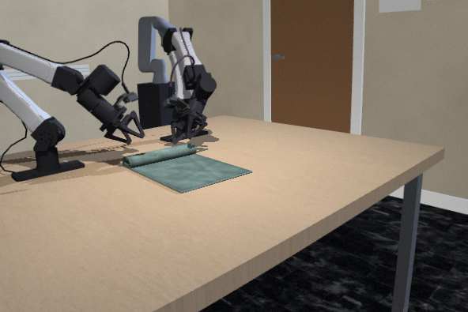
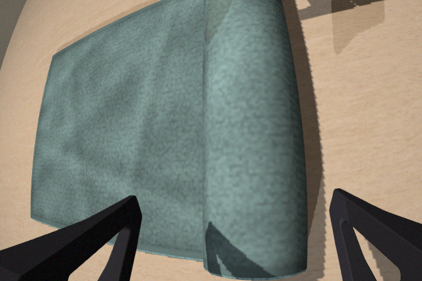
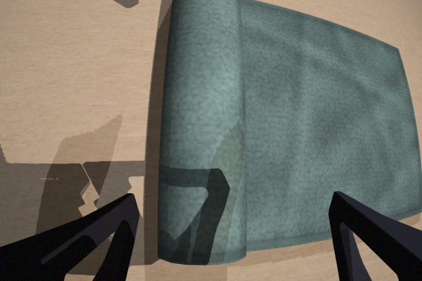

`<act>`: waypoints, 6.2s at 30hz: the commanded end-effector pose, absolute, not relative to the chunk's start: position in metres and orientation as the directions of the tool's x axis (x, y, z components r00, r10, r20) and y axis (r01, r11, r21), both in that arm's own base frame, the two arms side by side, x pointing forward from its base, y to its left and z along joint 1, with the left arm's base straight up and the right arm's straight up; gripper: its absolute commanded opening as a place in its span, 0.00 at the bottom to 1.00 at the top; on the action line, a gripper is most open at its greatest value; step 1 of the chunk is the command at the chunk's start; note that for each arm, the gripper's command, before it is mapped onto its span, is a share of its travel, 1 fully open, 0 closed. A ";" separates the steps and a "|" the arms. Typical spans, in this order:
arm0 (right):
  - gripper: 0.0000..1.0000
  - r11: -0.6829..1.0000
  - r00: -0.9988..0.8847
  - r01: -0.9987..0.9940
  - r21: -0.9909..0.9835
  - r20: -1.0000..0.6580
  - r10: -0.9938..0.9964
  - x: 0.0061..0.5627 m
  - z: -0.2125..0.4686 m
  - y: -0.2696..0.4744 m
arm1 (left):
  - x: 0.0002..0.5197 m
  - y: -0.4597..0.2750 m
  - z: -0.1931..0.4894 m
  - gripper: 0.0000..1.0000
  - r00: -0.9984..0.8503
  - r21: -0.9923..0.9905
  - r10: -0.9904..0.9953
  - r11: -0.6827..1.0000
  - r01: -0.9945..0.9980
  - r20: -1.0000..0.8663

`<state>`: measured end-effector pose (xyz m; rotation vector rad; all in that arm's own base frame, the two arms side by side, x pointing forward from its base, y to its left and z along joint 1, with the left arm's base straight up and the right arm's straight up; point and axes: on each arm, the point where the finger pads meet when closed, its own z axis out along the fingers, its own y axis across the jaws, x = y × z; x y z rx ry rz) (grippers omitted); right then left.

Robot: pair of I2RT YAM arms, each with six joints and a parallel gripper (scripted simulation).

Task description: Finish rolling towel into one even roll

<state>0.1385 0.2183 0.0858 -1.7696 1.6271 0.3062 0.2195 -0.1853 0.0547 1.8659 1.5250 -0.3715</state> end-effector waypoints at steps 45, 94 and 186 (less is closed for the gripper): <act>0.98 0.038 0.189 -0.939 -0.342 -0.604 -0.774 0.140 0.085 0.220 | 0.224 -0.188 0.021 0.26 0.283 0.342 0.745 -0.078 0.936 -0.604; 0.98 0.070 0.162 -0.937 -0.342 -0.604 -0.780 0.146 0.080 0.218 | 0.224 -0.188 0.030 0.24 -0.228 -0.471 0.806 -0.072 0.879 -0.547; 0.29 0.074 0.159 -0.937 -0.342 -0.604 -0.781 0.141 0.035 0.225 | 0.224 -0.188 0.021 0.24 -0.371 -0.707 0.823 -0.051 0.706 -0.430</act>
